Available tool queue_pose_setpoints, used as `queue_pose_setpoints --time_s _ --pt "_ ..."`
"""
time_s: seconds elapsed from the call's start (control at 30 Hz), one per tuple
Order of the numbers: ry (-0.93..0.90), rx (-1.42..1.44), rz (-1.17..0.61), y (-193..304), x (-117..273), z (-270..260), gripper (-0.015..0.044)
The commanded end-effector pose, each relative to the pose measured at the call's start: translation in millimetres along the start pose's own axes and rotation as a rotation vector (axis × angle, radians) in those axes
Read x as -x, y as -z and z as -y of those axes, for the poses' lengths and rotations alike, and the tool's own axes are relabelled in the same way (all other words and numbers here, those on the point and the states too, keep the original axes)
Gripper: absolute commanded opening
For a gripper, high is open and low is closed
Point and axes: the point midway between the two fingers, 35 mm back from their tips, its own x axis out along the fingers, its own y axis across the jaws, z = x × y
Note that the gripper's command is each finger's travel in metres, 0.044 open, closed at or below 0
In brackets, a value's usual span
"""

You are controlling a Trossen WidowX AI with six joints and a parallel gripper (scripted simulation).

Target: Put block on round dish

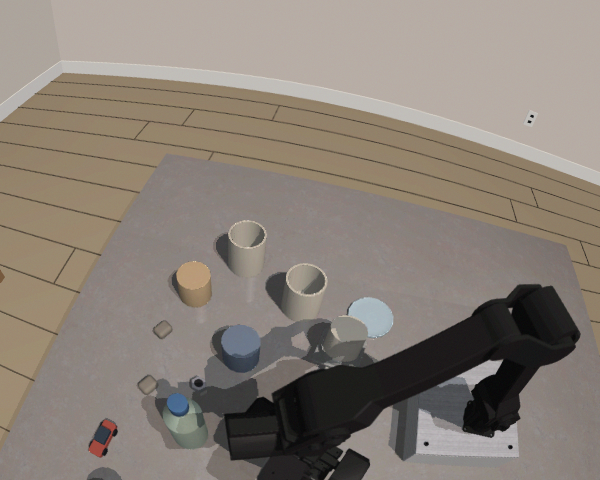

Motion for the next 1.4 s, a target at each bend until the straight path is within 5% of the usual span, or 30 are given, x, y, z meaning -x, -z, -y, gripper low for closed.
queue_pose_setpoints --time_s 0.0,0.2,0.77,1.37 --pt "-0.002 0.005 0.001 -0.2 -0.7 -0.3 0.0115" --pt "-0.003 0.000 0.004 -1.6 6.6 0.0 0.0000" --pt "-0.002 0.004 0.002 -0.3 93.6 0.1 0.0000" --pt "0.010 -0.002 0.003 62.0 73.0 49.1 0.0000"
